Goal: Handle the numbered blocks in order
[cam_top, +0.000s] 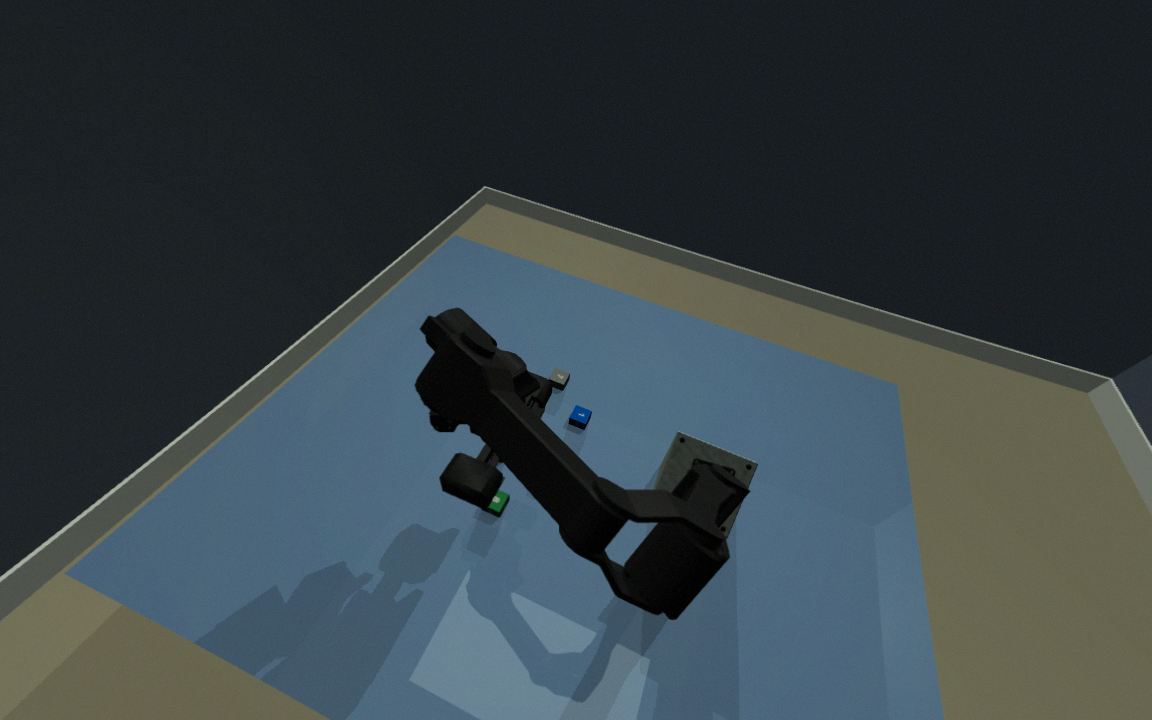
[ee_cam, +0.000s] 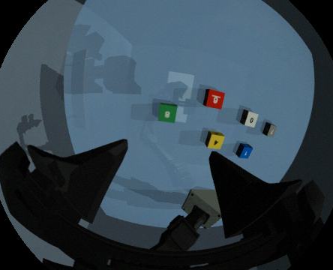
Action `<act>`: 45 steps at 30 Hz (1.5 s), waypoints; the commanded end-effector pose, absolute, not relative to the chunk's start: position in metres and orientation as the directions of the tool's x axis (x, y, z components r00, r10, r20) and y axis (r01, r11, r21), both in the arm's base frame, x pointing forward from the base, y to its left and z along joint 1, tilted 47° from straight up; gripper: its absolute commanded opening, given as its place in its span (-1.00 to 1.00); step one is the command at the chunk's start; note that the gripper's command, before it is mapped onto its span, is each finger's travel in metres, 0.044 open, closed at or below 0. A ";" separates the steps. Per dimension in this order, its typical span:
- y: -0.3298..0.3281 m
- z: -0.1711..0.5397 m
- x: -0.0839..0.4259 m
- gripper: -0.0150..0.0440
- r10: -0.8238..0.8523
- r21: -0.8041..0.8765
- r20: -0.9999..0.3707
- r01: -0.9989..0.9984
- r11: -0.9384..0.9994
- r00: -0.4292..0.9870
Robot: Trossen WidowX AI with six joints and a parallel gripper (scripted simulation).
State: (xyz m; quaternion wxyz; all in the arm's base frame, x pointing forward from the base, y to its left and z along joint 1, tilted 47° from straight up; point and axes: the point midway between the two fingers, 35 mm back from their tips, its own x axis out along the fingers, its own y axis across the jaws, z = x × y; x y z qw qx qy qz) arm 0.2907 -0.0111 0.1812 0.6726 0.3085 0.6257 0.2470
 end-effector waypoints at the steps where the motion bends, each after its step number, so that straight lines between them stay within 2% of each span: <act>1: -0.011 0.183 0.291 0.86 0.721 0.727 -0.686 0.059 0.684 0.098; 5: -0.017 0.177 0.296 0.86 0.721 0.727 -0.686 0.059 0.684 0.098; 11: -0.068 0.128 0.328 0.86 0.719 0.725 -0.688 0.057 0.686 0.099; 36: -0.070 0.126 0.328 0.86 0.719 0.725 -0.688 0.057 0.686 0.099; 42: -0.136 0.055 0.306 0.86 0.715 0.722 -0.692 0.057 0.690 0.099; 45: -0.139 0.052 0.304 0.86 0.716 0.722 -0.691 0.057 0.690 0.099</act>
